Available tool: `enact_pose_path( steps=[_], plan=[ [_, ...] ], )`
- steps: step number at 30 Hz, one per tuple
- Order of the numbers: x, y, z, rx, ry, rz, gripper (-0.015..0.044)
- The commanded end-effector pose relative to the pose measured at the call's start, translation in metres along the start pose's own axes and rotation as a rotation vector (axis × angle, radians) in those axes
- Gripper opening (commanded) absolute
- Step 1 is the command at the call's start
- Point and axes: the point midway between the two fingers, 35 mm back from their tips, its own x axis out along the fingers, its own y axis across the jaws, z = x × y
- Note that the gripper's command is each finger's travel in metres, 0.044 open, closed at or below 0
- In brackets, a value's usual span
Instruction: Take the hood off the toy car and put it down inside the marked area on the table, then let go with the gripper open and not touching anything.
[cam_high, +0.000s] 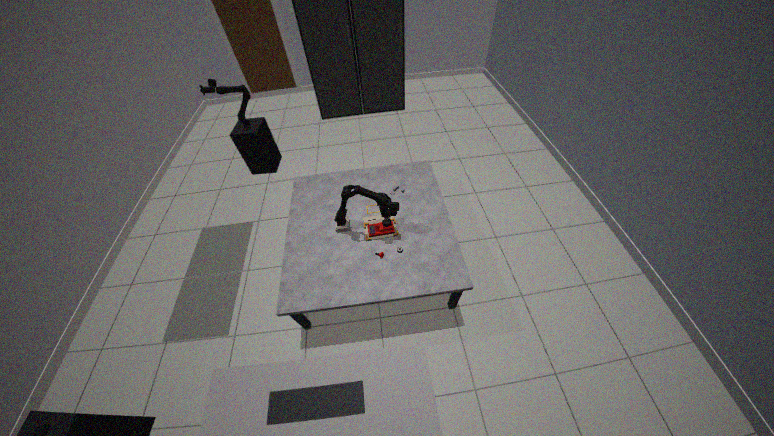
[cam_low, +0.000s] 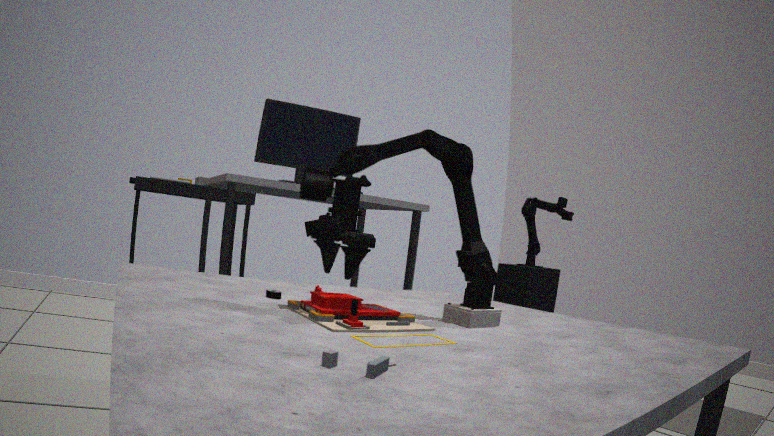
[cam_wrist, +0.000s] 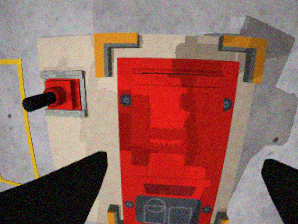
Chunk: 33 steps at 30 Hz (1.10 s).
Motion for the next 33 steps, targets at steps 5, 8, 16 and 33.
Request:
enact_pose_path(
  steps=[5, 8, 16, 33],
  plan=[
    [0.008, 0.002, -0.002, 0.006, 0.009, 0.006, 0.0440],
    [0.010, 0.002, -0.002, 0.006, 0.009, 0.006, 0.0440],
    [0.015, 0.002, -0.002, 0.006, 0.009, 0.006, 0.0440],
    [0.026, 0.003, -0.002, 0.006, 0.009, 0.006, 0.0440]
  ],
)
